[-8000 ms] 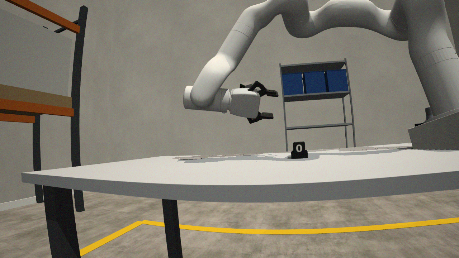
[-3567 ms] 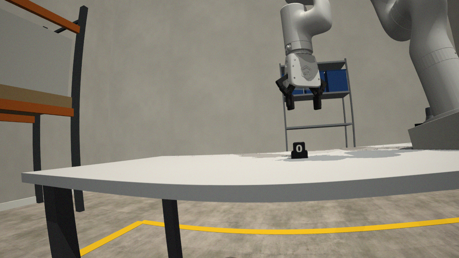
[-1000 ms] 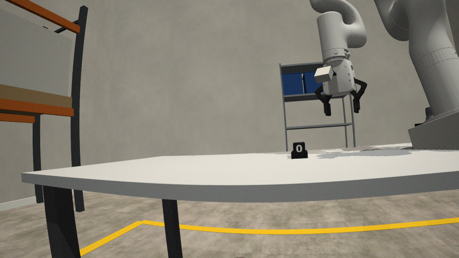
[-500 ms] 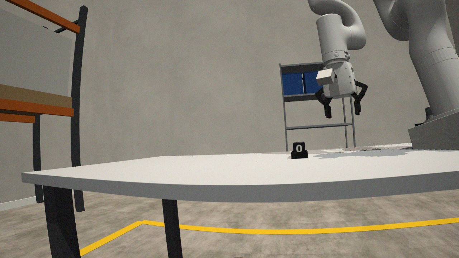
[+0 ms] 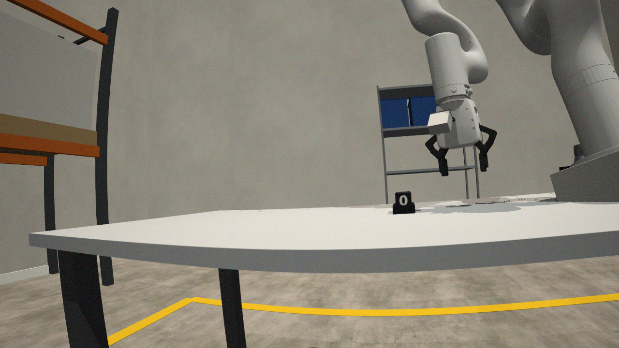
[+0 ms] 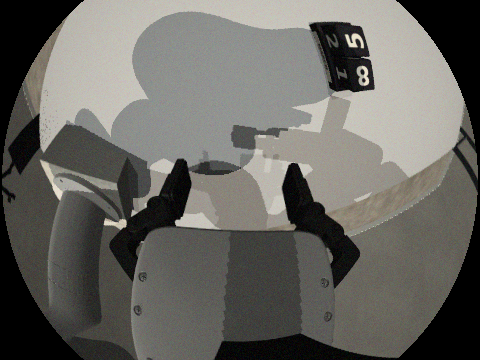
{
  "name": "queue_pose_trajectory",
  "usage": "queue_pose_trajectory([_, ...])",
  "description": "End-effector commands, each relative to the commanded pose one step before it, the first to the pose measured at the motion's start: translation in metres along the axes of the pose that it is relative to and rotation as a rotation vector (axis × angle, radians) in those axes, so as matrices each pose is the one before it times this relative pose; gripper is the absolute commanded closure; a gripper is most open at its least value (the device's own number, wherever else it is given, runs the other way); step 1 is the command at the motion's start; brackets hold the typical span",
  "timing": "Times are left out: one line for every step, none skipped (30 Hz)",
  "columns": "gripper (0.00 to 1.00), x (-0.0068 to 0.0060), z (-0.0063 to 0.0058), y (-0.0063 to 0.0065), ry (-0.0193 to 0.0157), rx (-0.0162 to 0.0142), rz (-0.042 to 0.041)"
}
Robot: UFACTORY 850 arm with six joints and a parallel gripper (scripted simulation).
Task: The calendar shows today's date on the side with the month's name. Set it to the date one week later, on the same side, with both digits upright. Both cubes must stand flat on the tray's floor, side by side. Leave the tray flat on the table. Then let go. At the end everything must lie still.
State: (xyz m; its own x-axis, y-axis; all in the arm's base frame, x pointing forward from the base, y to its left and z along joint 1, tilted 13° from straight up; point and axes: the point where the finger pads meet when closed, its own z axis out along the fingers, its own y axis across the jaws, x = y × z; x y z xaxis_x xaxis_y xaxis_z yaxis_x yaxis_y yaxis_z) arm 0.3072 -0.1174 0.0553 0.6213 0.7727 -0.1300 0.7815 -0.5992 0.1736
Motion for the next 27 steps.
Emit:
queue_pose_trajectory([0.00, 0.00040, 0.01127, 0.00172, 0.02316, -0.03003, 0.00308])
queue_pose_trajectory([0.00, 0.00001, 0.00091, 0.00001, 0.00004, 0.00000, 0.00000])
queue_pose_trajectory([0.00, 0.00001, 0.00050, 0.00000, 0.00003, 0.00000, 0.00000])
queue_pose_trajectory([0.00, 0.00000, 0.00020, 0.00000, 0.00001, 0.00000, 0.00000])
queue_pose_trajectory([0.00, 0.00000, 0.00003, 0.00000, 0.00000, 0.00000, 0.00000])
queue_pose_trajectory([0.00, 0.00000, 0.00003, 0.00000, 0.00000, 0.00000, 0.00000])
queue_pose_trajectory([0.00, 0.00000, 0.00021, 0.00000, -0.00001, 0.00000, 0.00000])
queue_pose_trajectory([0.00, -0.00001, 0.00051, 0.00000, -0.00003, 0.00000, 0.00000])
queue_pose_trajectory([0.00, -0.00001, 0.00087, 0.00000, -0.00003, 0.00000, 0.00000])
queue_pose_trajectory([0.00, 0.00000, 0.00126, 0.00000, 0.00000, 0.00000, 0.00000])
queue_pose_trajectory([0.00, 0.00001, 0.00164, -0.00001, 0.00005, 0.00001, 0.00001])
queue_pose_trajectory([0.00, -0.00001, 0.00211, 0.00001, -0.00006, -0.00001, -0.00001])
queue_pose_trajectory([0.00, 0.00001, 0.00241, -0.00001, 0.00005, 0.00001, 0.00001])
queue_pose_trajectory([0.00, 0.00000, 0.00000, 0.00000, 0.00000, 0.00000, 0.00000])
queue_pose_trajectory([0.00, 0.00000, 0.00000, 0.00000, 0.00000, 0.00000, 0.00000])
queue_pose_trajectory([0.00, -0.00001, 0.00276, 0.00001, -0.00003, -0.00001, 0.00000])
queue_pose_trajectory([0.00, 0.00000, 0.00294, 0.00000, 0.00000, 0.00000, 0.00000])
queue_pose_trajectory([0.00, 0.00001, 0.00300, -0.00001, 0.00004, 0.00001, 0.00001])
queue_pose_trajectory([0.00, 0.00000, 0.00300, 0.00000, -0.00002, 0.00000, 0.00000])
queue_pose_trajectory([0.00, 0.00000, 0.00279, 0.00000, -0.00001, 0.00000, 0.00000])
queue_pose_trajectory([0.00, 0.00001, 0.00240, -0.00001, 0.00004, 0.00001, 0.00001])
queue_pose_trajectory([0.00, -0.00001, 0.00198, 0.00001, -0.00003, -0.00001, -0.00001])
queue_pose_trajectory([0.00, 0.00000, 0.00138, 0.00000, 0.00001, 0.00000, 0.00000])
queue_pose_trajectory([0.00, 0.00000, 0.00080, 0.00000, 0.00002, 0.00000, 0.00000])
queue_pose_trajectory([0.00, 0.00000, 0.00033, 0.00000, 0.00001, 0.00000, 0.00000])
queue_pose_trajectory([0.00, 0.00000, 0.00005, 0.00000, 0.00000, 0.00000, 0.00000])
queue_pose_trajectory([0.00, 0.00000, 0.00000, 0.00000, 0.00000, 0.00000, 0.00000])
